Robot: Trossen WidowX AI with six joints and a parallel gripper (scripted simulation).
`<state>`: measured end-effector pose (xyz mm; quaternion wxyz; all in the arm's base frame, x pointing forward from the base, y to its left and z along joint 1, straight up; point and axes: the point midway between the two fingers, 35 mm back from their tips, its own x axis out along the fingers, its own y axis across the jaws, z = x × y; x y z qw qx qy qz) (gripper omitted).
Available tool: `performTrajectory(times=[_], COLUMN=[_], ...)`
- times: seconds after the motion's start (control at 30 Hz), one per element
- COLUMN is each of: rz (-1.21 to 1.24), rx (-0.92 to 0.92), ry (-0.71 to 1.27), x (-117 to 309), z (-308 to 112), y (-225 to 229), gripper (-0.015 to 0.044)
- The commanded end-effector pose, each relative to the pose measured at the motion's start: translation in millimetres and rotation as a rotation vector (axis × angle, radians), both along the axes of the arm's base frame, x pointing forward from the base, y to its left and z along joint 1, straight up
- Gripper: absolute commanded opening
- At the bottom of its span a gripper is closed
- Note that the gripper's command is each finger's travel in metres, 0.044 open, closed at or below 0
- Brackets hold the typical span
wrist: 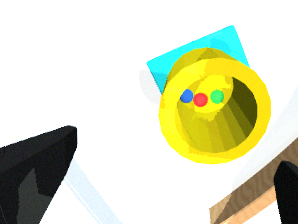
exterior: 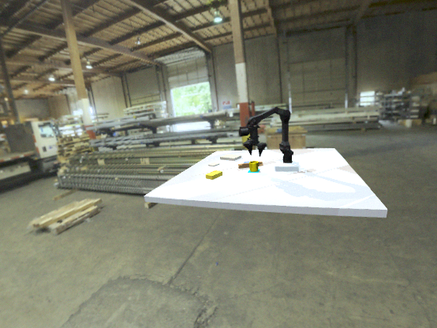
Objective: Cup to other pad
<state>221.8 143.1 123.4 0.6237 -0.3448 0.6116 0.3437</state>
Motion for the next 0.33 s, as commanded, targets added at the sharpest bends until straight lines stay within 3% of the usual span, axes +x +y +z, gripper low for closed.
performTrajectory(times=[0.0, 0.3], rz=[-0.001, -0.002], rx=[0.003, 0.004], ry=[0.000, 0.000], x=[-0.1, 1.2], z=[15.8, 30.1], y=[0.0, -0.2], gripper=[0.0440, 0.0440])
